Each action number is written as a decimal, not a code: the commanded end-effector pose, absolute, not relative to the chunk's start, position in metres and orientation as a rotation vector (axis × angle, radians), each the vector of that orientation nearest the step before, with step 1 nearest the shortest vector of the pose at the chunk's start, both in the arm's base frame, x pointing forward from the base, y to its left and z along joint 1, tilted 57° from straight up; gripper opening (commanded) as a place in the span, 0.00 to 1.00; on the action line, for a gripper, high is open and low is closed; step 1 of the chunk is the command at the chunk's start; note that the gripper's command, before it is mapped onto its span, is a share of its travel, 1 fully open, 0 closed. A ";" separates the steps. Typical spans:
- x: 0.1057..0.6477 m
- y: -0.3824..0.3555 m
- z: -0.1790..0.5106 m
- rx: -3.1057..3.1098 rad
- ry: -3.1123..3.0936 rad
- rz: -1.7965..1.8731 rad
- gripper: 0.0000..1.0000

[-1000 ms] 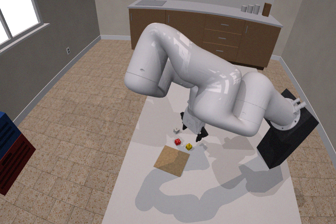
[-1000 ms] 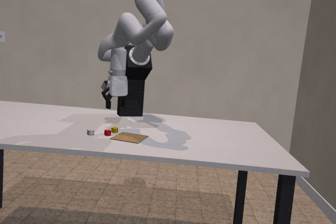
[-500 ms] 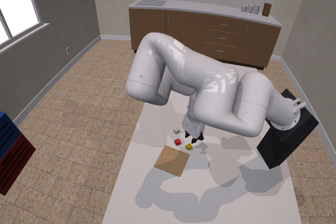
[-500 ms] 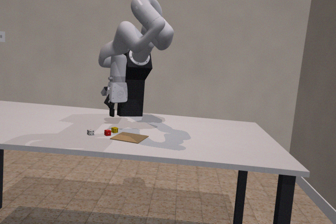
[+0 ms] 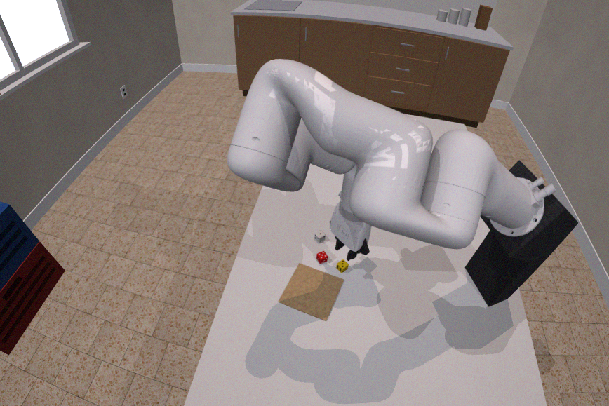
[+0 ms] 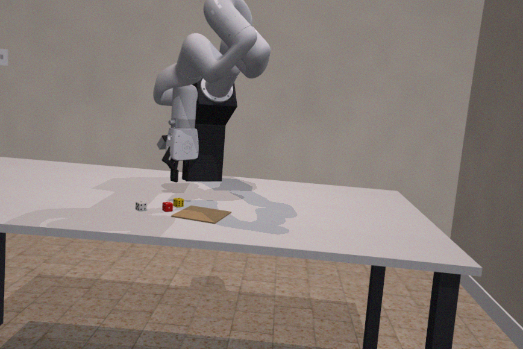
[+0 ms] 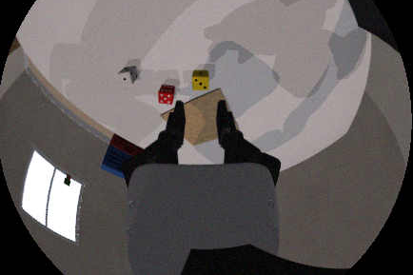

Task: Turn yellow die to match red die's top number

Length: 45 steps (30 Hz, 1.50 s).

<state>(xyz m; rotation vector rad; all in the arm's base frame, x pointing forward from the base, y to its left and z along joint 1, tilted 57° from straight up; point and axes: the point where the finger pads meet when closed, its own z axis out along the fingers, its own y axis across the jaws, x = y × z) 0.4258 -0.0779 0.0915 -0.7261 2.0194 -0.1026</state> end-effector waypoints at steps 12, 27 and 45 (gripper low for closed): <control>0.426 -0.078 0.092 -0.725 2.019 -0.103 0.42; 0.432 -0.077 0.088 -0.725 2.019 -0.103 0.42; 0.452 -0.071 0.074 -0.725 2.019 -0.103 0.42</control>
